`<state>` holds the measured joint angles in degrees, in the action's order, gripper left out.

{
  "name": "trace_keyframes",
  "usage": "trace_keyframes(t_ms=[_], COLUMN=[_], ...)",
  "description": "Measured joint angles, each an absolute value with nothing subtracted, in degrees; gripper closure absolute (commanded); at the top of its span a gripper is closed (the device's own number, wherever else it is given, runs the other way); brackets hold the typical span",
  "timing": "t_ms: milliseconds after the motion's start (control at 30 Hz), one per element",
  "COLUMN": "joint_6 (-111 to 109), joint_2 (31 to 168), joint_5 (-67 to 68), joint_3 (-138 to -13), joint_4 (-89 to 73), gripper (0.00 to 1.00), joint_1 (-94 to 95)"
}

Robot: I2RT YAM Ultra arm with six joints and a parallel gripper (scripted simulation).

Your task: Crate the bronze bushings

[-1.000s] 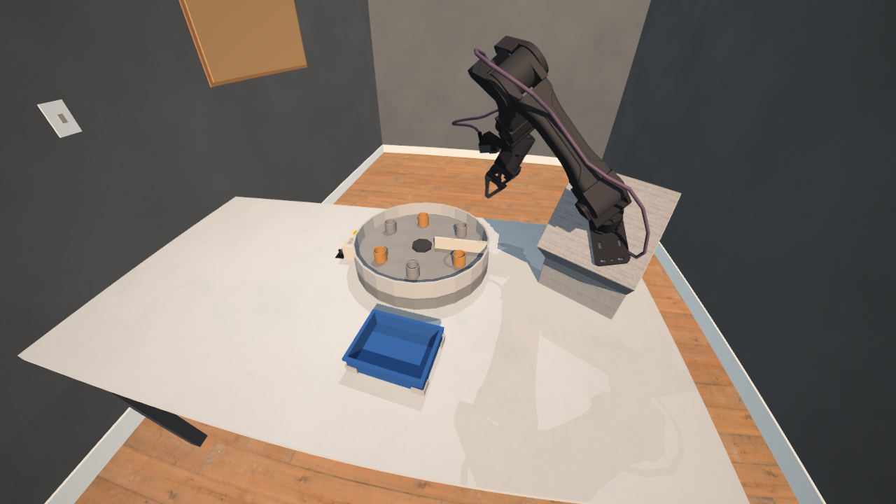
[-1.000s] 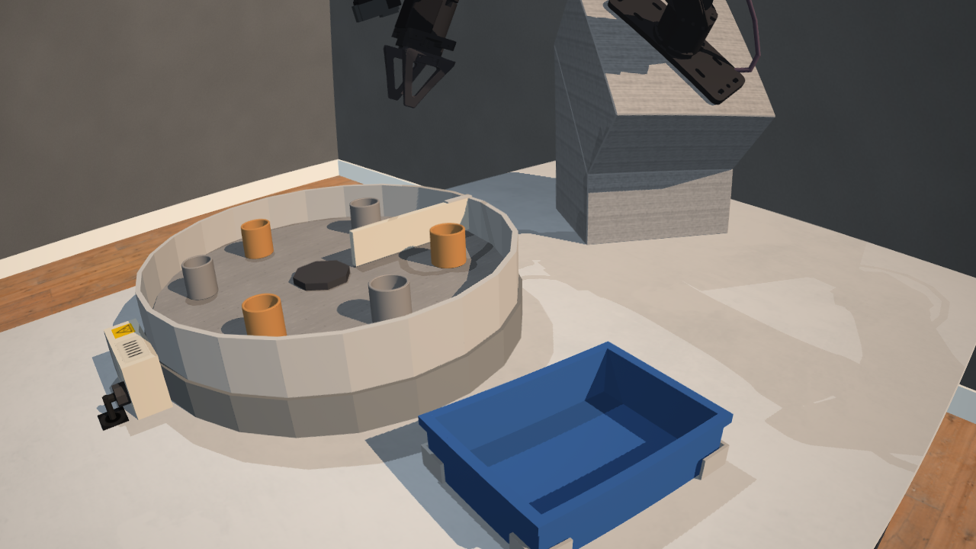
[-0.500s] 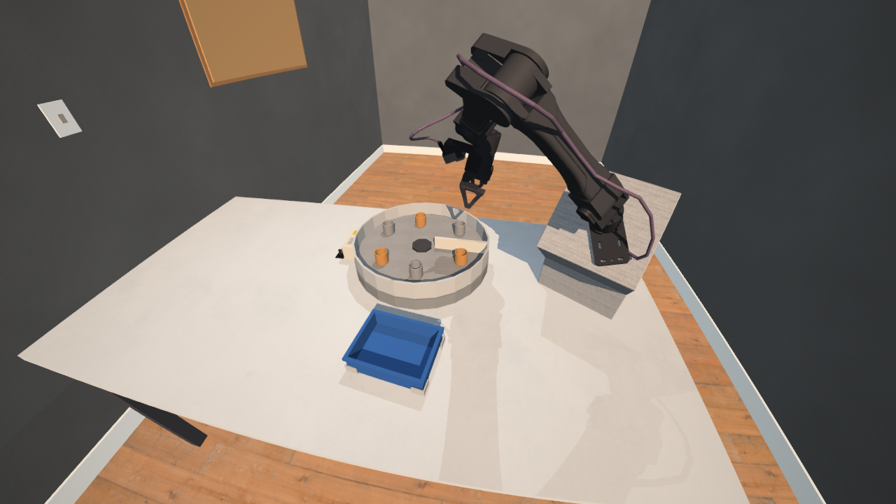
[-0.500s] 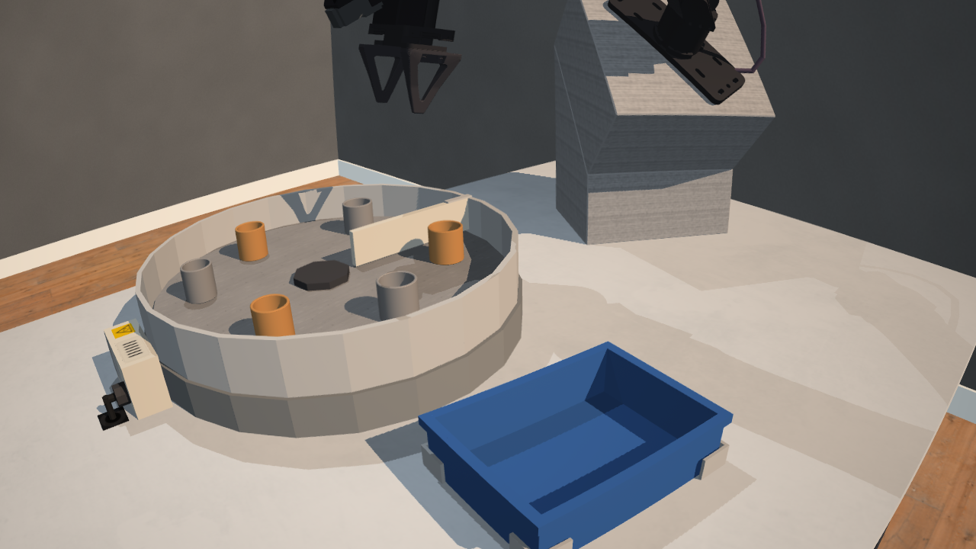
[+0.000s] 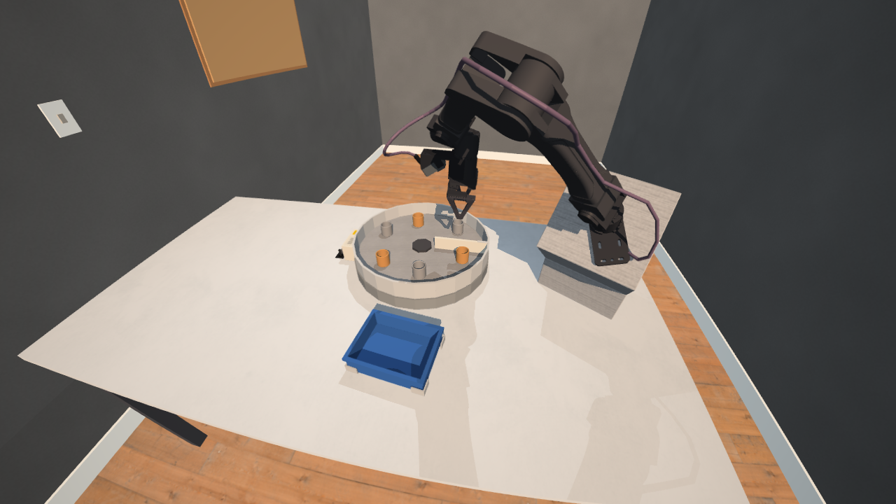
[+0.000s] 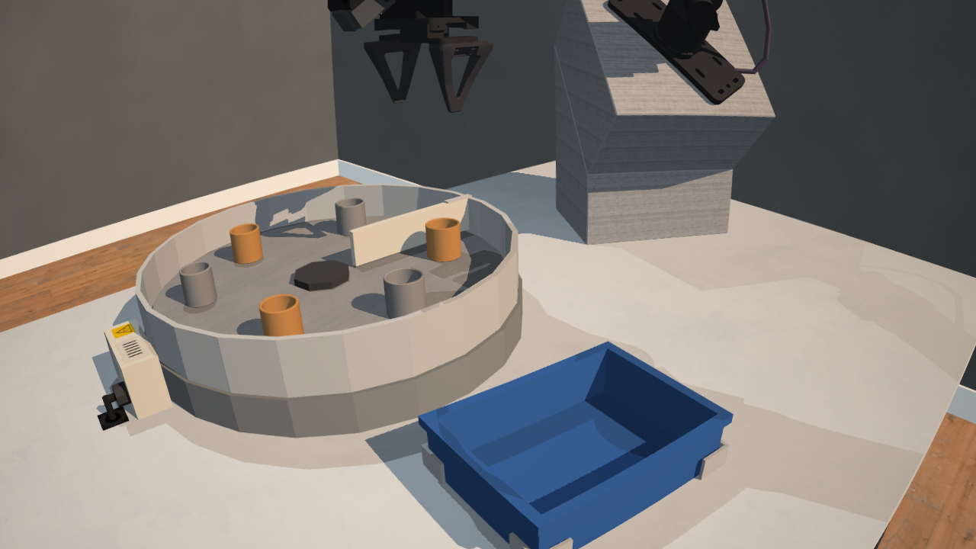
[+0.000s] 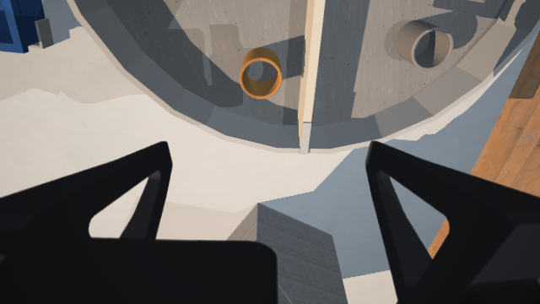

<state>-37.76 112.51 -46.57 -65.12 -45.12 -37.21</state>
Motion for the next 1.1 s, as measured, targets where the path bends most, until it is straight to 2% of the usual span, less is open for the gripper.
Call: trace_keyframes(t_ms=[600, 633, 1100], joint_6=[-38.59, -38.59, -38.59], joint_2=[112.77, 112.77, 112.77], joint_5=[-46.0, -46.0, -46.0], joint_3=[-65.19, -65.19, -65.19], joint_4=[-47.88, -47.88, -47.92], gripper=[0.0, 0.89, 0.89], joint_1=[-37.23, -37.23, -37.23])
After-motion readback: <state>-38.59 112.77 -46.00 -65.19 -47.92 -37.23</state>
